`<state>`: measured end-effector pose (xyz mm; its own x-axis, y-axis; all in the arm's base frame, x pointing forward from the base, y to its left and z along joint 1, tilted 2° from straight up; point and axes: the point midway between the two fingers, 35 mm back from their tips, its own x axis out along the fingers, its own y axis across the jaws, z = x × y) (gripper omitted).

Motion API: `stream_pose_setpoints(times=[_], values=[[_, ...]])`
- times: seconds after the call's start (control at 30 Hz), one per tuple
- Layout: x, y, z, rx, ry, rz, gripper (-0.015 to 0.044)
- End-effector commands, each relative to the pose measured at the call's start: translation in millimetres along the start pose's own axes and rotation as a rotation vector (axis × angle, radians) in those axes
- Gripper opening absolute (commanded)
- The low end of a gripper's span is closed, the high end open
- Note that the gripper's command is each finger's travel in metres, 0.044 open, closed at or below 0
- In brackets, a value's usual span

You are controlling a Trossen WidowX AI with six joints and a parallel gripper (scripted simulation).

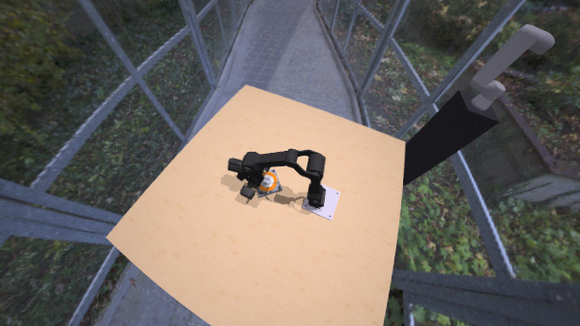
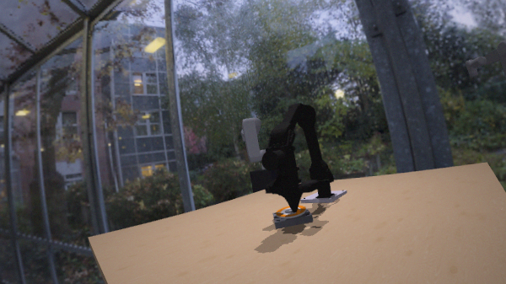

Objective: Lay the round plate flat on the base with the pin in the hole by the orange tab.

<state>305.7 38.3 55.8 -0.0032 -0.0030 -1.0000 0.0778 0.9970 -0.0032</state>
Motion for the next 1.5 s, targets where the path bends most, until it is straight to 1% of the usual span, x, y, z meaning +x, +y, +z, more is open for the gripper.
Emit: stream_pose_setpoints(times=[0.0, 0.97, 1.47], values=[[0.6, 3.8, -7.1, 0.000, 0.008, 0.006, 0.0000], [-3.0, 7.4, -44.3, 0.000, 0.011, 0.006, 0.0000], [-4.0, 3.7, -52.9, 0.000, 0.011, 0.006, 0.0000]])
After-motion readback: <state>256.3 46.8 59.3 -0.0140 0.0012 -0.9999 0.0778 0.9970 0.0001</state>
